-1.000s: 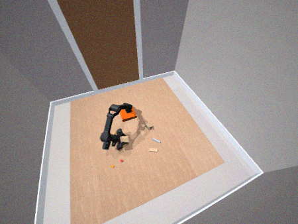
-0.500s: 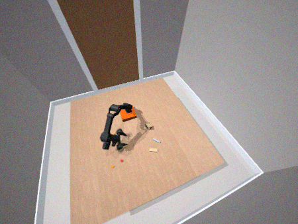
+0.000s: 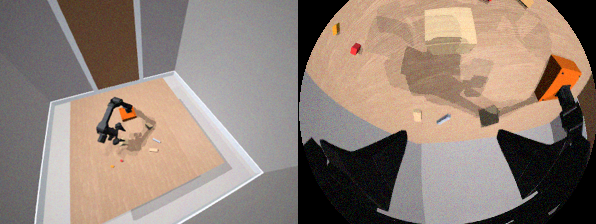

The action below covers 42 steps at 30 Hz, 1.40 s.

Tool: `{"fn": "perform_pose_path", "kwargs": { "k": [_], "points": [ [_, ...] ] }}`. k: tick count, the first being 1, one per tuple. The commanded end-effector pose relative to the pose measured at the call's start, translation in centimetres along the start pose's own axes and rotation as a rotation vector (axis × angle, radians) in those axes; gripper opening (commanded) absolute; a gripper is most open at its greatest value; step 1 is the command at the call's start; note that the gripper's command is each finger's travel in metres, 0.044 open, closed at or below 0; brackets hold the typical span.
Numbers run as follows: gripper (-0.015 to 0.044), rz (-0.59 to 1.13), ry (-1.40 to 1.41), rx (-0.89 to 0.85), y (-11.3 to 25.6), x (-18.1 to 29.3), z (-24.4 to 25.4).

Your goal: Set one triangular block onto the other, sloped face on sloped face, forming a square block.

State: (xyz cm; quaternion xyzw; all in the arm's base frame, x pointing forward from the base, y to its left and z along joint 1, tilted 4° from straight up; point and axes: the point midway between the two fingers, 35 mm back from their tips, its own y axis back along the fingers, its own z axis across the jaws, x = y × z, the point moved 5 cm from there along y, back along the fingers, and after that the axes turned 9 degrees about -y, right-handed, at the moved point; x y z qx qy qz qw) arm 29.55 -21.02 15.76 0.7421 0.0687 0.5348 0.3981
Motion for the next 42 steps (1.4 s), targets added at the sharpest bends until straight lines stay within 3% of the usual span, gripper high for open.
{"fn": "perform_pose_path", "kwargs": {
  "k": [1,21,42],
  "points": [
    [0.0440,0.000,0.016,0.000,0.0,0.0,0.0],
    [0.0440,-0.050,1.824,-0.002,2.0,-5.7,1.8],
    [0.0440,-0.086,3.034,0.057,3.3,-9.9,2.4]
  ]
}}
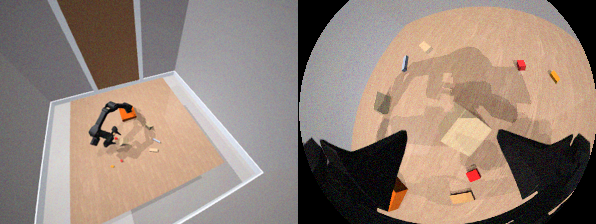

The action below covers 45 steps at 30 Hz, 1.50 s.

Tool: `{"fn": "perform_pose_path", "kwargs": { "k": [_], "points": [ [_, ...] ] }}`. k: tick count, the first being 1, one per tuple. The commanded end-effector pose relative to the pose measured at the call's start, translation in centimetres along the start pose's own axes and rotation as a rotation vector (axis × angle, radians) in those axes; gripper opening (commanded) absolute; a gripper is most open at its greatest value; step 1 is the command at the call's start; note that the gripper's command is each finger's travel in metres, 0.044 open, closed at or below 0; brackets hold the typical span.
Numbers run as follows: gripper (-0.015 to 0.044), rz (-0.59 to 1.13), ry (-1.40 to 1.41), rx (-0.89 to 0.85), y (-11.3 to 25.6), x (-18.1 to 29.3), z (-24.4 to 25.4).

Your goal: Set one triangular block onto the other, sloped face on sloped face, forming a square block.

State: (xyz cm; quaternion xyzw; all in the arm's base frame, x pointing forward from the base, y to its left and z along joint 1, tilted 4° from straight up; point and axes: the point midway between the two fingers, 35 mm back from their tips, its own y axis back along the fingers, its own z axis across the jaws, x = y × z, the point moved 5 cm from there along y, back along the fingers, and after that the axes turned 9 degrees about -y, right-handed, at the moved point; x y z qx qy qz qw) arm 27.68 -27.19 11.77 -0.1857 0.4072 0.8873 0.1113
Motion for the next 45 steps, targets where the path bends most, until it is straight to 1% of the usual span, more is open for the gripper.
{"fn": "perform_pose_path", "kwargs": {
  "k": [1,5,23,25,33,35,41,45],
  "points": [
    [0.0440,0.014,0.797,0.026,1.2,1.7,-2.6],
    [0.0440,0.018,0.999,0.027,1.3,2.0,-3.0],
    [0.0440,0.018,1.006,0.025,1.2,2.0,-3.0],
    [0.0440,0.021,0.999,0.007,-0.1,1.9,-3.2],
    [0.0440,0.049,0.955,-0.104,-8.1,2.1,-3.1],
    [0.0440,0.052,0.951,-0.113,-8.8,2.2,-3.0],
    [0.0440,0.052,0.951,-0.113,-8.7,2.2,-3.1],
    [0.0335,0.057,0.959,-0.117,-8.7,2.1,-3.0]
  ]
}}
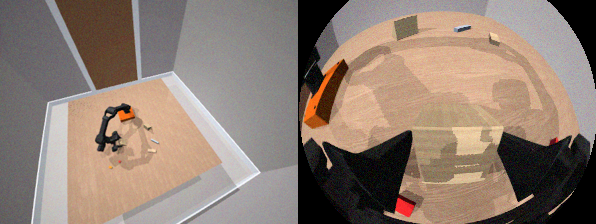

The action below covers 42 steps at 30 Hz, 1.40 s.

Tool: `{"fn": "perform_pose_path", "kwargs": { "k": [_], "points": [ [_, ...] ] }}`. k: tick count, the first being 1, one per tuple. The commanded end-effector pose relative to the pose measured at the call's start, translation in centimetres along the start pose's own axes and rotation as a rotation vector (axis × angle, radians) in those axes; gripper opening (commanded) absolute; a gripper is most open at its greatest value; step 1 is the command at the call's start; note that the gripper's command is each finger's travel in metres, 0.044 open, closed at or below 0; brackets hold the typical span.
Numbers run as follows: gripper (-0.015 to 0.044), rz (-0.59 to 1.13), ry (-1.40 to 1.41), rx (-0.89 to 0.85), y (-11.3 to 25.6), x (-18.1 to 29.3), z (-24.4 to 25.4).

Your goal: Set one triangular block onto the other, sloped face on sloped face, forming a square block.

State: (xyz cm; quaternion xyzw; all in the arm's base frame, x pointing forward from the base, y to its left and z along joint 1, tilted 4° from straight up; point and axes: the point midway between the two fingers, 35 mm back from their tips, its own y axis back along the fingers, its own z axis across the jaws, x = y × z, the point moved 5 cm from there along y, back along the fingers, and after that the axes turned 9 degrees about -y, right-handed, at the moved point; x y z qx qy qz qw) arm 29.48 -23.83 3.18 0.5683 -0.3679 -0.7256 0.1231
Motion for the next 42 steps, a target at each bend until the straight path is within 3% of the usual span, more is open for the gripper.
{"fn": "perform_pose_path", "kwargs": {
  "k": [1,9,19,34,42],
  "points": [
    [0.0309,0.000,0.001,-0.002,-0.1,0.0,0.0],
    [0.0255,0.000,0.001,-0.002,-0.1,0.0,0.0],
    [0.0000,0.006,-0.003,0.013,1.8,-1.8,0.1],
    [0.0000,0.022,-0.015,0.055,6.8,-6.9,1.5],
    [0.0000,0.062,0.024,0.041,6.6,-7.2,1.5]
  ]
}}
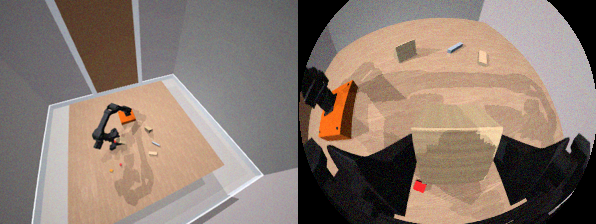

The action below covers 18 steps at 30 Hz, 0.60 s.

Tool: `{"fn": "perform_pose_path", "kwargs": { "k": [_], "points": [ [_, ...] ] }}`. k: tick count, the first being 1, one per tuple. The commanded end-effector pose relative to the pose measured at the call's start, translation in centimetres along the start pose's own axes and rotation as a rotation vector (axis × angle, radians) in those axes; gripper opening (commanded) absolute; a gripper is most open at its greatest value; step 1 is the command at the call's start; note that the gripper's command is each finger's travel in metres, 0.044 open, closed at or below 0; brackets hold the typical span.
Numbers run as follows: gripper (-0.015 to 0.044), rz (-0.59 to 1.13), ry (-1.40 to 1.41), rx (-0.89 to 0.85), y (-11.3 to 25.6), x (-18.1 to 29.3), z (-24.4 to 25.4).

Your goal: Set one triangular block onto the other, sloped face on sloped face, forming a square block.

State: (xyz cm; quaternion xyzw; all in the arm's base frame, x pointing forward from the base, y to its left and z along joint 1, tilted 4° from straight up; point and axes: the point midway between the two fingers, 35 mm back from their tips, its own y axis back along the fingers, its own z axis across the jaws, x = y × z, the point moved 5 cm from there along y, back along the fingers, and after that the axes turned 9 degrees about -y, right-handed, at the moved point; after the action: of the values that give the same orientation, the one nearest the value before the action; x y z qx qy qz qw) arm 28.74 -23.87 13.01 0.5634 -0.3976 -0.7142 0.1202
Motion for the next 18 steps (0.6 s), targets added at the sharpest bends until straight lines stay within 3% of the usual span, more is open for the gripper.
{"fn": "perform_pose_path", "kwargs": {
  "k": [1,18],
  "points": [
    [0.0000,0.050,0.051,-0.020,-0.4,-0.4,0.1],
    [0.0000,0.455,0.425,-0.133,-1.9,-3.3,0.5]
  ]
}}
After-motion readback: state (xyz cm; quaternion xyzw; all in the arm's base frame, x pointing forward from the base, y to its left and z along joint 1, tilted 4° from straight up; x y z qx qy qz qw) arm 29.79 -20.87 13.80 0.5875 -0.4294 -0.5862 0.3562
